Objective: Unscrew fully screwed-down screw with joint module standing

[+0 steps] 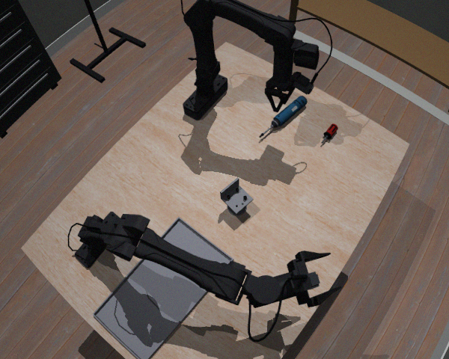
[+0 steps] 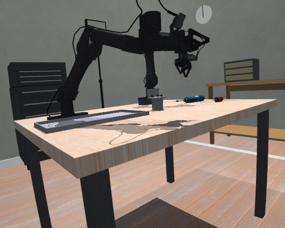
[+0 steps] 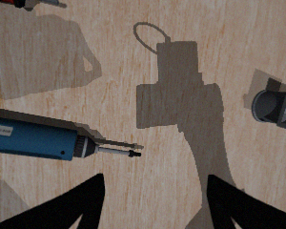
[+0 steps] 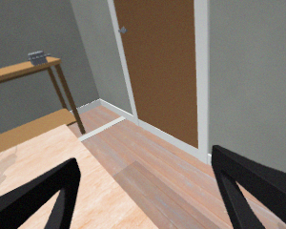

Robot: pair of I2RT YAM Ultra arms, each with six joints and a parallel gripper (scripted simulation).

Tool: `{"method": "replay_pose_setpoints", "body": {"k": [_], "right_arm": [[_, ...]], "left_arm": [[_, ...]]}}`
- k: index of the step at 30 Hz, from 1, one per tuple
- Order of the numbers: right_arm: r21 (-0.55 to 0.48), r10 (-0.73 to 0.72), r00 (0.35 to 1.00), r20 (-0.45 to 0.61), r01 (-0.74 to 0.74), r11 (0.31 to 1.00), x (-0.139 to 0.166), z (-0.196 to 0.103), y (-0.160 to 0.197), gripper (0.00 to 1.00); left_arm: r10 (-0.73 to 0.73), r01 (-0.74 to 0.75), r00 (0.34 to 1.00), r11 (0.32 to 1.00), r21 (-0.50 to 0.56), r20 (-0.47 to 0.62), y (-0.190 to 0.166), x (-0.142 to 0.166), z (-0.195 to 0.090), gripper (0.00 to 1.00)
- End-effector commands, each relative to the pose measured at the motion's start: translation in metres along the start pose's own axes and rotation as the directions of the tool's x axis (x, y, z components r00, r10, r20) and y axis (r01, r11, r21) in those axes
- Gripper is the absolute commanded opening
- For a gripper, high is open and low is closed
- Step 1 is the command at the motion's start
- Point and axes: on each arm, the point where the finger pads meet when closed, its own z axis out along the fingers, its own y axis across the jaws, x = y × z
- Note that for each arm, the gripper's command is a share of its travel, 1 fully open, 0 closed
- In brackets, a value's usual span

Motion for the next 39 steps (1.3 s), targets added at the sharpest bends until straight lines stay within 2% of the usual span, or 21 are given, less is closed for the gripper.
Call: {"method": "replay_pose_setpoints", "body": {"k": [1, 7, 19, 24, 25, 36, 39], "right_arm": [[-0.005, -0.003, 1.000, 0.007, 0.003, 1.000, -0.008, -0.001, 0.001, 0.86], [-0.005, -0.003, 1.000, 0.007, 0.003, 1.000, -0.008, -0.001, 0.001, 0.86], [-0.005, -0.003, 1.000, 0.007, 0.003, 1.000, -0.008, -0.001, 0.001, 0.86], [-0.005, -0.003, 1.000, 0.007, 0.003, 1.000, -0.008, -0.001, 0.001, 0.86], [-0.005, -0.003, 1.000, 0.007, 0.003, 1.000, -0.008, -0.001, 0.001, 0.86], [-0.005, -0.003, 1.000, 0.007, 0.003, 1.000, -0.008, -0.001, 0.001, 0.86], [-0.005, -0.003, 1.000, 0.007, 0.003, 1.000, -0.008, -0.001, 0.001, 0.86]], "left_arm": [[0.142, -0.143, 0.989, 0.988, 0.053, 0.037, -0.023, -0.003, -0.017, 0.65], [0.149, -0.150, 0.989, 0.987, 0.063, 0.018, -0.021, -0.002, -0.013, 0.65], [0.431, -0.441, 0.897, 0.889, 0.125, 0.101, -0.059, 0.008, -0.035, 0.65], [0.417, -0.424, 0.905, 0.895, 0.134, 0.080, -0.054, 0.007, -0.029, 0.65], [0.451, -0.463, 0.886, 0.877, 0.129, 0.108, -0.061, 0.010, -0.036, 0.65], [0.652, -0.679, 0.733, 0.717, 0.159, 0.193, -0.090, 0.022, -0.053, 0.65], [0.642, -0.665, 0.747, 0.726, 0.175, 0.173, -0.087, 0.020, -0.046, 0.65]]}}
